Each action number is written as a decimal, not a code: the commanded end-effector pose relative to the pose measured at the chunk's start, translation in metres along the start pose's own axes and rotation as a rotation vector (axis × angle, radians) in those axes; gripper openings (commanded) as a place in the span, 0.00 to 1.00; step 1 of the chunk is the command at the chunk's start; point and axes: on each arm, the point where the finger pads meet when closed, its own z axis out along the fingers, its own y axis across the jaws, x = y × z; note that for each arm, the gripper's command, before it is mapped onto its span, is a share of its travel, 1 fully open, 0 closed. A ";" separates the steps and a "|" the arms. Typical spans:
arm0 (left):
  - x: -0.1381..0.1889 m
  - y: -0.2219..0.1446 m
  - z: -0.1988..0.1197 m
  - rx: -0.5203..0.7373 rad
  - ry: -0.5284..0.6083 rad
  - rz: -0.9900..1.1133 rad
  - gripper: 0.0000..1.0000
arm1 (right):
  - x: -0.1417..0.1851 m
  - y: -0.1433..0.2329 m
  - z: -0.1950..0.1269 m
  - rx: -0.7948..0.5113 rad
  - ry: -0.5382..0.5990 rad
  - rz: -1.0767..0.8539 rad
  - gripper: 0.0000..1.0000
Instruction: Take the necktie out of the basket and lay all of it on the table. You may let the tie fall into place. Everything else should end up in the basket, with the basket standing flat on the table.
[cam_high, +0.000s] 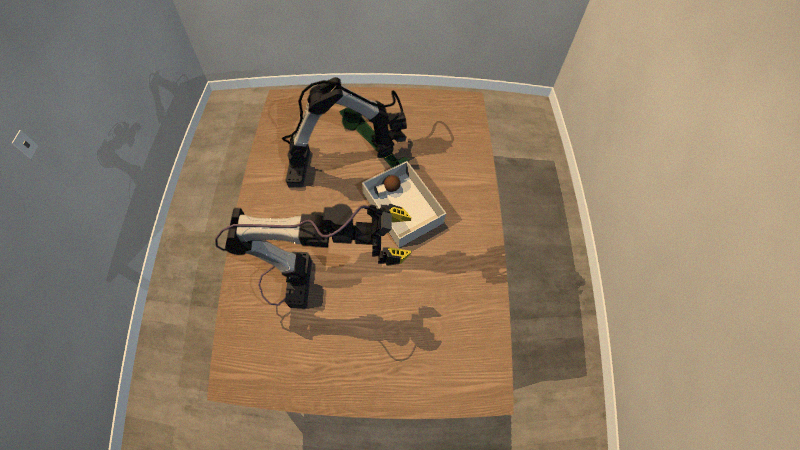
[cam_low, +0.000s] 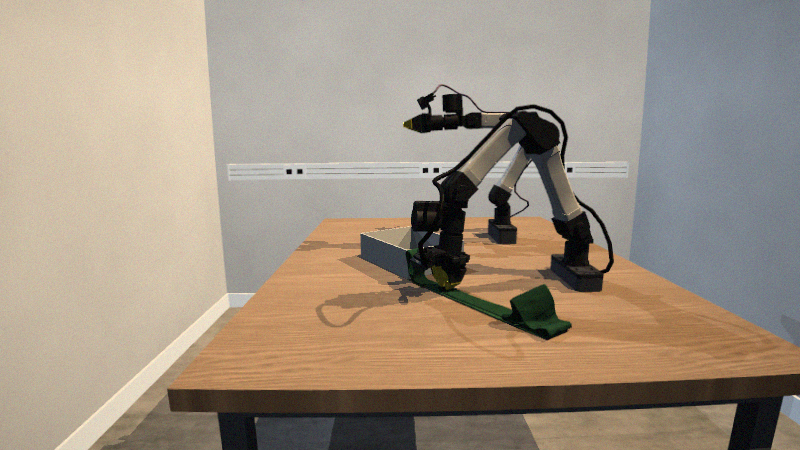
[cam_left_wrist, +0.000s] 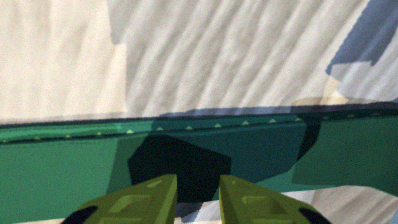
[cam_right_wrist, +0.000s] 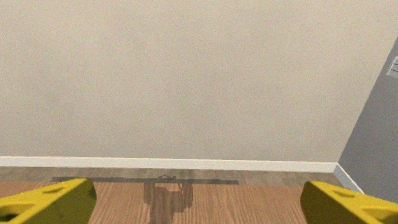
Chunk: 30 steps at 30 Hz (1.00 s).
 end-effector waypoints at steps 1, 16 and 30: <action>0.011 0.034 0.017 -0.076 0.044 -0.009 0.24 | -0.002 0.000 0.000 0.000 -0.008 0.000 1.00; 0.008 0.065 0.014 -0.070 0.040 -0.007 0.24 | -0.002 0.000 0.000 0.000 -0.007 0.000 1.00; 0.007 0.096 0.011 -0.070 0.040 -0.007 0.24 | -0.002 0.000 0.000 0.000 -0.007 0.000 1.00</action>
